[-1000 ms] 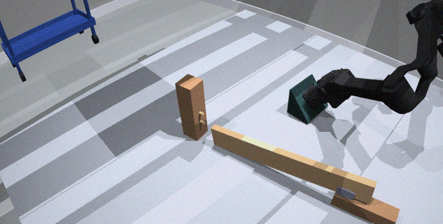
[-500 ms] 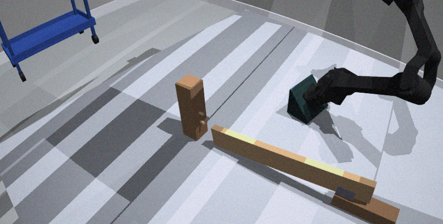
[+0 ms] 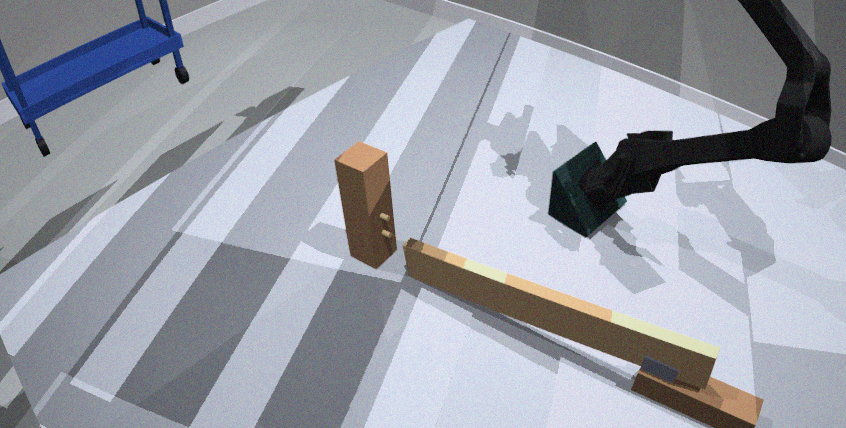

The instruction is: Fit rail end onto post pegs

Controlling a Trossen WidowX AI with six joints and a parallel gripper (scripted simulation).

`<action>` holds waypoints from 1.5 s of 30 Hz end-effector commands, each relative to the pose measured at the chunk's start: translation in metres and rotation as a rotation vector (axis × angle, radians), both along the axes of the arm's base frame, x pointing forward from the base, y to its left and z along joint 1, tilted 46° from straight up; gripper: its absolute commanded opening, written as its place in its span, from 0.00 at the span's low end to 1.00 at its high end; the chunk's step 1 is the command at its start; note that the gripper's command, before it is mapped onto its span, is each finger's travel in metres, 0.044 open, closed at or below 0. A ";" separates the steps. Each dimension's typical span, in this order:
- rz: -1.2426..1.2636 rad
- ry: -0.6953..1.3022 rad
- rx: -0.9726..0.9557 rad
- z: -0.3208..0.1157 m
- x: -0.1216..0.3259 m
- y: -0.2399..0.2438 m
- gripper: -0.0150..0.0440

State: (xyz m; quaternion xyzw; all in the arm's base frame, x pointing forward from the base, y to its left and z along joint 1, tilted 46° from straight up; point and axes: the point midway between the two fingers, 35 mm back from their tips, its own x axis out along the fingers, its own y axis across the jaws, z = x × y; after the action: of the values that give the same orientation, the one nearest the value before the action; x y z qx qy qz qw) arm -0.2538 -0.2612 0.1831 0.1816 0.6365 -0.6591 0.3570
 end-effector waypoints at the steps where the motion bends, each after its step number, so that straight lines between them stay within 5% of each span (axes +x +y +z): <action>1: 0.264 -0.072 0.119 -0.020 0.044 -0.036 1.00; 15: 1.391 -0.291 0.596 -0.095 0.271 -0.072 1.00; 29: 2.563 -0.563 0.939 -0.134 0.473 0.050 1.00; 36: 3.034 -0.833 0.989 -0.133 0.527 0.140 1.00; 45: 3.045 -0.841 0.989 -0.133 0.525 0.146 1.00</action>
State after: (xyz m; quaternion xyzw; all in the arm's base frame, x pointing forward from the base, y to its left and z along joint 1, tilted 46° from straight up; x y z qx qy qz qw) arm 0.2706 -0.1188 0.0512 0.3256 -0.2254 -0.6154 -0.6815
